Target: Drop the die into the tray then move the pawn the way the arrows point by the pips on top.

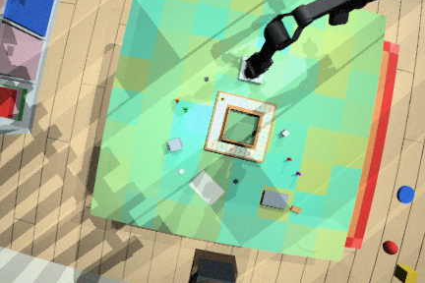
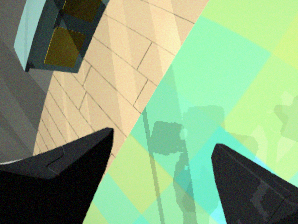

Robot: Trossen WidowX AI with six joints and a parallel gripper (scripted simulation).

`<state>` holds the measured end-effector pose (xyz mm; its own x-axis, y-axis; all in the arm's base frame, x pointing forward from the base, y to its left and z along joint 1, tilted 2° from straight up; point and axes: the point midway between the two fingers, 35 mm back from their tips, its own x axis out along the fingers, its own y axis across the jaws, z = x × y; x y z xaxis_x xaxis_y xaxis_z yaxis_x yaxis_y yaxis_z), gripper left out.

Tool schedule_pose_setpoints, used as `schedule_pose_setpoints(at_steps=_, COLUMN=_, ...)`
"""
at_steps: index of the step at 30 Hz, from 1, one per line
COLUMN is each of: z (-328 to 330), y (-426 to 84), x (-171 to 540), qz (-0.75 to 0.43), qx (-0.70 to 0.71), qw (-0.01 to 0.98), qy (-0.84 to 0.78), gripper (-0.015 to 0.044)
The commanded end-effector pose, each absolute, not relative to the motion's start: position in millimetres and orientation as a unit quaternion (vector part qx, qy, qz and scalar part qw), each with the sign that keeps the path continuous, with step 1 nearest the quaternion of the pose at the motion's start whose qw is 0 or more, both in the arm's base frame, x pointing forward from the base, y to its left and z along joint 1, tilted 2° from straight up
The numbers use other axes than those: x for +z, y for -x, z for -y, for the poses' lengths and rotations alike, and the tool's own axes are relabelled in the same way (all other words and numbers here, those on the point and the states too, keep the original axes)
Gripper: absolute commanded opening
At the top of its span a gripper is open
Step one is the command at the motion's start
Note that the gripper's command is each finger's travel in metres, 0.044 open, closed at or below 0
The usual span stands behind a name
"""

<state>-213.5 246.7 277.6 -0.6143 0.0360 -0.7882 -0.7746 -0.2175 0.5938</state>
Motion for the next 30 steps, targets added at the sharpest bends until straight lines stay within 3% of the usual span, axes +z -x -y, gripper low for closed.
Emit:
schedule_pose_setpoints(at_steps=1, z=-283.1, y=172.9, x=258.3, qz=-0.605, qx=0.641, qw=0.371, qy=0.291, gripper=0.0275)
schedule_pose_setpoints(at_steps=14, z=-342.2, y=-37.2, x=179.7, qz=-0.729, qx=0.294, qw=0.615, qy=0.065, gripper=0.0275)
schedule_pose_setpoints(at_steps=21, z=-307.3, y=-136.9, x=141.7, qz=-0.731, qx=0.081, qw=0.675, qy=-0.057, gripper=0.0275)
schedule_pose_setpoints(at_steps=30, z=-229.2, y=-244.5, x=97.2, qz=-0.685, qx=-0.164, qw=0.678, qy=-0.211, gripper=0.0275)
